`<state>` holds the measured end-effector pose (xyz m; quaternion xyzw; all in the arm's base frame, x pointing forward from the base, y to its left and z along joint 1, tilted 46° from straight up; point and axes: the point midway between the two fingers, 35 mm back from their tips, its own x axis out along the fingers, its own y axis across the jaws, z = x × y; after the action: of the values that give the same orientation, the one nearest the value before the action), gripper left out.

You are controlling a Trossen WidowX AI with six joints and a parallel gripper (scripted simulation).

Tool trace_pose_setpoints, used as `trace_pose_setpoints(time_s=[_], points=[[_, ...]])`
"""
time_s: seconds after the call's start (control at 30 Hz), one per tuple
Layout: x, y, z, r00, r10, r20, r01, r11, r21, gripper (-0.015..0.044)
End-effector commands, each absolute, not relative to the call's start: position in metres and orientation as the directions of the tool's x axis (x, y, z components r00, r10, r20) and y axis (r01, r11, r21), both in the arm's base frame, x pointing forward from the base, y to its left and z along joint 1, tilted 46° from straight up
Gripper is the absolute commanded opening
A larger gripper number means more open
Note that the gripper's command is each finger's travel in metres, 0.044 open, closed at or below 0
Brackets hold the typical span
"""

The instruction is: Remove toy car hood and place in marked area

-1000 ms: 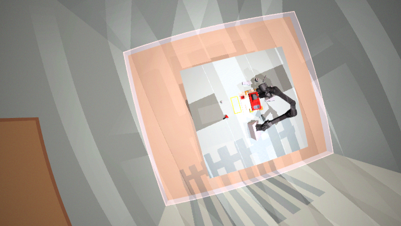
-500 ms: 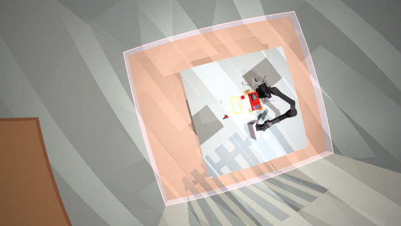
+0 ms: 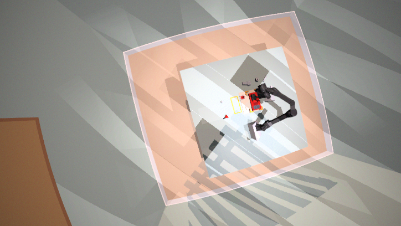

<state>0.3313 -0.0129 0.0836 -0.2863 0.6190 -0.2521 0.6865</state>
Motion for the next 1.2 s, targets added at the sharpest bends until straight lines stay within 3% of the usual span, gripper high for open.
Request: trace_pose_setpoints(time_s=[0.0,1.17], points=[[0.33,-0.015,0.082,0.104,-0.704,-0.702,-0.014,0.705,-0.709,0.044],[0.332,-0.027,0.07,0.105,-0.705,-0.702,-0.014,0.704,-0.71,0.044]])
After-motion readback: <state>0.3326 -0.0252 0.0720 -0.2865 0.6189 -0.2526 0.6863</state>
